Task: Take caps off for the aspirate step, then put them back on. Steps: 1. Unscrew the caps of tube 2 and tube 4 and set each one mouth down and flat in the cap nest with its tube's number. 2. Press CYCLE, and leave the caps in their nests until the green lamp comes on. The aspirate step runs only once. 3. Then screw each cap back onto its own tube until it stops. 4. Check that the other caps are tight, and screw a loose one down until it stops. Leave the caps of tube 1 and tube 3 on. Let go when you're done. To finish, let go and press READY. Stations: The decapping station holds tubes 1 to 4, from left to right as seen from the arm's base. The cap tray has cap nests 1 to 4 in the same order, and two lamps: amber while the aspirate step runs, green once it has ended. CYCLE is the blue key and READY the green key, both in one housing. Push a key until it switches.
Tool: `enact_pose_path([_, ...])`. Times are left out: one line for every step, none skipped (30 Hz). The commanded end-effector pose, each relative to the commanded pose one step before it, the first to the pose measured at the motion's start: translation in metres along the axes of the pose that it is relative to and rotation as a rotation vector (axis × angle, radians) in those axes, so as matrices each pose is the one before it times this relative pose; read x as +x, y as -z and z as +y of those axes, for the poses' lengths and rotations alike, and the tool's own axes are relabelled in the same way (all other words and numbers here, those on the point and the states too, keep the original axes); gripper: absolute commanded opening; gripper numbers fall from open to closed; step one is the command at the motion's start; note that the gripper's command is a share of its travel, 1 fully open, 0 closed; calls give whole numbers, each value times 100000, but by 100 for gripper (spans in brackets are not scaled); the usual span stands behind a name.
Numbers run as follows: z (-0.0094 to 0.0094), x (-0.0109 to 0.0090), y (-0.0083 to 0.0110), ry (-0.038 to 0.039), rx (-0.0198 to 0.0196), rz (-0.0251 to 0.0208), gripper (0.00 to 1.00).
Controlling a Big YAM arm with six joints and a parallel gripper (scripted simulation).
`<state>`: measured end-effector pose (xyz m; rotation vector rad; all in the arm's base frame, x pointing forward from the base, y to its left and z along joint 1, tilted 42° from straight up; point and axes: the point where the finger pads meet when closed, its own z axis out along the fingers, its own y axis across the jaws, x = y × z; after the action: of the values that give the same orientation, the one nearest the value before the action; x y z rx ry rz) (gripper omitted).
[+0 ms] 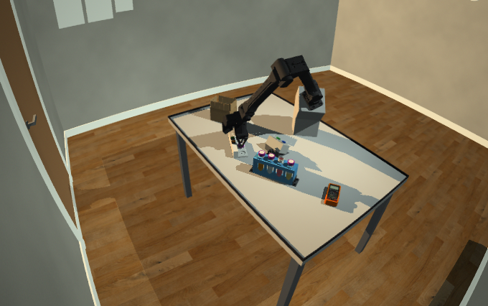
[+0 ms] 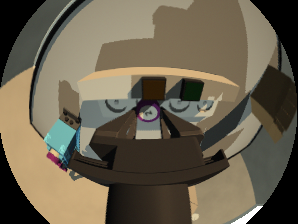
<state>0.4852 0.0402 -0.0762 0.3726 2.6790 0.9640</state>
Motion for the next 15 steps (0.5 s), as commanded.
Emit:
enact_pose_path([390, -1373, 677, 329, -457, -3633, 0])
enact_pose_path([-21, 28, -28, -44, 17, 73, 0])
enact_pose_path([3, 5, -4, 5, 0, 10, 0])
enact_pose_path([3, 2, -2, 5, 0, 5, 0])
enact_pose_path([41, -99, -30, 178, -33, -60, 0])
enact_pose_path([40, -87, -35, 196, -31, -43, 0])
enact_pose_path([41, -96, -32, 134, -33, -56, 0])
enact_pose_path([28, -60, -30, 29, -7, 32, 0])
enact_pose_path([-4, 44, -41, -109, 40, 212, 0])
enact_pose_path([-6, 42, -41, -94, 38, 199, 0])
enact_pose_path([-6, 37, -38, -69, 32, 168, 0])
enact_pose_path([-14, 35, -5, -5, 15, 53, 0])
enact_pose_path([-65, 180, -17, -194, 70, 252, 0])
enact_pose_path([-46, 128, -12, -147, 50, 179, 0])
enact_pose_path([-9, 25, -2, -29, 10, 35, 0])
